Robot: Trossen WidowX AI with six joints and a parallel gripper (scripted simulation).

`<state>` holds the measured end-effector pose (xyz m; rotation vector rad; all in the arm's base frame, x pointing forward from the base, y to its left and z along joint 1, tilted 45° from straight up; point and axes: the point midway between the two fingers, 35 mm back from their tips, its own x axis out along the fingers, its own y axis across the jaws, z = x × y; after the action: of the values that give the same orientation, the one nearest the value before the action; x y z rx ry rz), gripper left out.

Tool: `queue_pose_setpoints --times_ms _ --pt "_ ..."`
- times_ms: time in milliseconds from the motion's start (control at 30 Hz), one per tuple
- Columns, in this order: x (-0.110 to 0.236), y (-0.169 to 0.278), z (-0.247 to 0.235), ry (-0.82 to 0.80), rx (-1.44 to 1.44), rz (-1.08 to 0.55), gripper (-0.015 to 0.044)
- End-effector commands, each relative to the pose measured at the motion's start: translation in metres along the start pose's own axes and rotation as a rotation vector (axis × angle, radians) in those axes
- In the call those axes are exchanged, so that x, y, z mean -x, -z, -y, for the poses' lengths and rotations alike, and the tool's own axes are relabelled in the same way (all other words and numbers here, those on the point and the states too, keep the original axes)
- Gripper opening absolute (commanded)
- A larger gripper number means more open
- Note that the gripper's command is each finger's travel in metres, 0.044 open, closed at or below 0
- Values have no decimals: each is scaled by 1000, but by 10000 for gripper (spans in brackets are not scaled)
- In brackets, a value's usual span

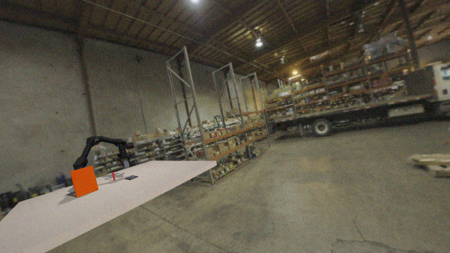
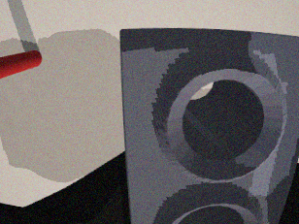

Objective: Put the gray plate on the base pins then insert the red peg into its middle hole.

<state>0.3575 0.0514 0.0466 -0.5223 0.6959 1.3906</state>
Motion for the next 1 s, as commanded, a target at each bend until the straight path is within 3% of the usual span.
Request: queue_pose_setpoints --times_ms 0,333,967 --pt "16 0 -1 5 9 -2 0" --pt "40 0 -5 4 9 3 0" --pt "13 48 6 7 69 -3 0"
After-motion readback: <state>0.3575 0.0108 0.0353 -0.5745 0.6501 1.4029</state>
